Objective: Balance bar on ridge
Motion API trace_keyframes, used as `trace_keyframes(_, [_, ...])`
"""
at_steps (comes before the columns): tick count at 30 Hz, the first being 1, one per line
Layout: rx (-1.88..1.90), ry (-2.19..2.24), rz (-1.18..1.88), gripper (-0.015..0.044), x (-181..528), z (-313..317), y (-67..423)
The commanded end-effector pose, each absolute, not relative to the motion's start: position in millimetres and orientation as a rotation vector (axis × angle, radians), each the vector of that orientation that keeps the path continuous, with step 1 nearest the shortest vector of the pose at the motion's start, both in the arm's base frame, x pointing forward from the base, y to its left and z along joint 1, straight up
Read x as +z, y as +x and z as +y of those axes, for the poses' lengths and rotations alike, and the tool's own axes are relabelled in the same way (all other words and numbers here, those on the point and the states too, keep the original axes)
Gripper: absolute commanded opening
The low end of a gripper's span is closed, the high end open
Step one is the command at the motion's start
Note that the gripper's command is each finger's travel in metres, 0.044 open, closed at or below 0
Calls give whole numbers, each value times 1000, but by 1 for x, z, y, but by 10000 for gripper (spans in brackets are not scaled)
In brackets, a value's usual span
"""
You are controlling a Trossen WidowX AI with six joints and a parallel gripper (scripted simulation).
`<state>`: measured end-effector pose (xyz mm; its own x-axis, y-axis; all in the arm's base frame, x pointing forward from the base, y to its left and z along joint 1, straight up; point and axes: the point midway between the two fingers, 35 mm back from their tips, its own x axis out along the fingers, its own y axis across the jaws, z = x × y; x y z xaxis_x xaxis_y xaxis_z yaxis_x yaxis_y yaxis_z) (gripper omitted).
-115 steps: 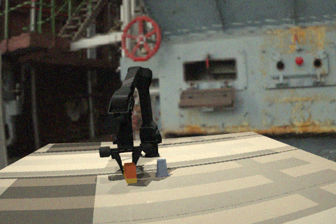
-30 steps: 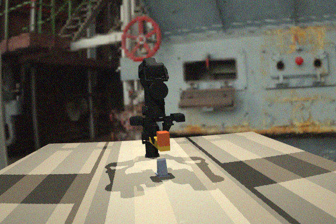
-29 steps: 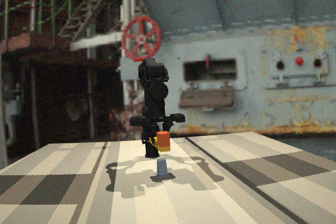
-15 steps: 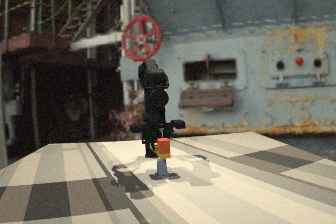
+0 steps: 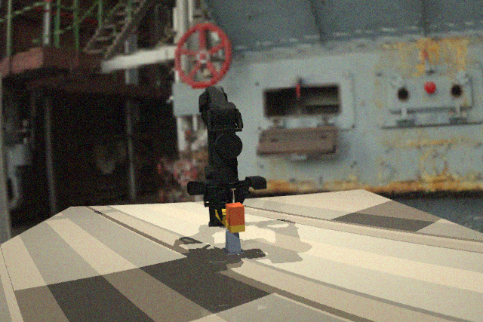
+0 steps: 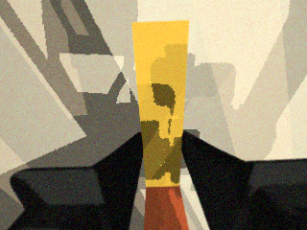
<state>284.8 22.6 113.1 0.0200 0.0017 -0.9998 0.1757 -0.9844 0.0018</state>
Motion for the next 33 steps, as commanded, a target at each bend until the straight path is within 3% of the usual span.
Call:
trace_keyframes(1, [-2105, 2153, 188, 0, 113, 23, 285])
trace_keyframes(33, [-2105, 2153, 188, 0, 110, 23, 285])
